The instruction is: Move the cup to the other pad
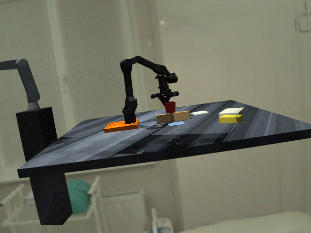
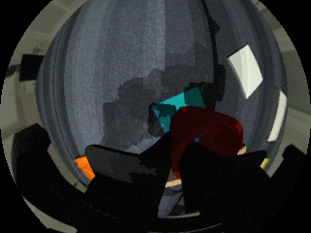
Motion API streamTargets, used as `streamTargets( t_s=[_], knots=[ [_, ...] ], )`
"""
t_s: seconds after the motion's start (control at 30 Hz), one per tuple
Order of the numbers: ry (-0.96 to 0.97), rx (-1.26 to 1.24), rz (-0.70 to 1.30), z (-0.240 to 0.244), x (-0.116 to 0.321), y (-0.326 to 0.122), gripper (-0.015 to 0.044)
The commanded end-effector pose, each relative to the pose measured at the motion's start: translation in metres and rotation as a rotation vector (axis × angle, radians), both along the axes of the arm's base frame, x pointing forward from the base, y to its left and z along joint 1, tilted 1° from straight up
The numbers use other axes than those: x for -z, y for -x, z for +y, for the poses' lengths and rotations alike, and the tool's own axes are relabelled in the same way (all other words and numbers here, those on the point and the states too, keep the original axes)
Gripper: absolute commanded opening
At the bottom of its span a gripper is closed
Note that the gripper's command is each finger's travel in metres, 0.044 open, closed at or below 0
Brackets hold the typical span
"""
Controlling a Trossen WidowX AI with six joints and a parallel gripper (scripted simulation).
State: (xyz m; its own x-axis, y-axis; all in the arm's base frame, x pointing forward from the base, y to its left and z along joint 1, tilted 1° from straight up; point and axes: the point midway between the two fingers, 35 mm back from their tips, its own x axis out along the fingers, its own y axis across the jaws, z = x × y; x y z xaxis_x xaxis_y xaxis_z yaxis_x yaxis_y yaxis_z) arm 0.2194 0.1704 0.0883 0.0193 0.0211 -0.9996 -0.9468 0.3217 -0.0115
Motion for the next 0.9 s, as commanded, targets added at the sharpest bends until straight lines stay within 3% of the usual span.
streamTargets(
  t_s=[0.0, 0.87],
  knots=[
    [0.001, 0.003, 0.009, 0.000, 0.008, 0.002, 0.0000],
    [0.002, 0.000, 0.003, 0.000, 0.029, 0.002, 0.0000]
  ],
)
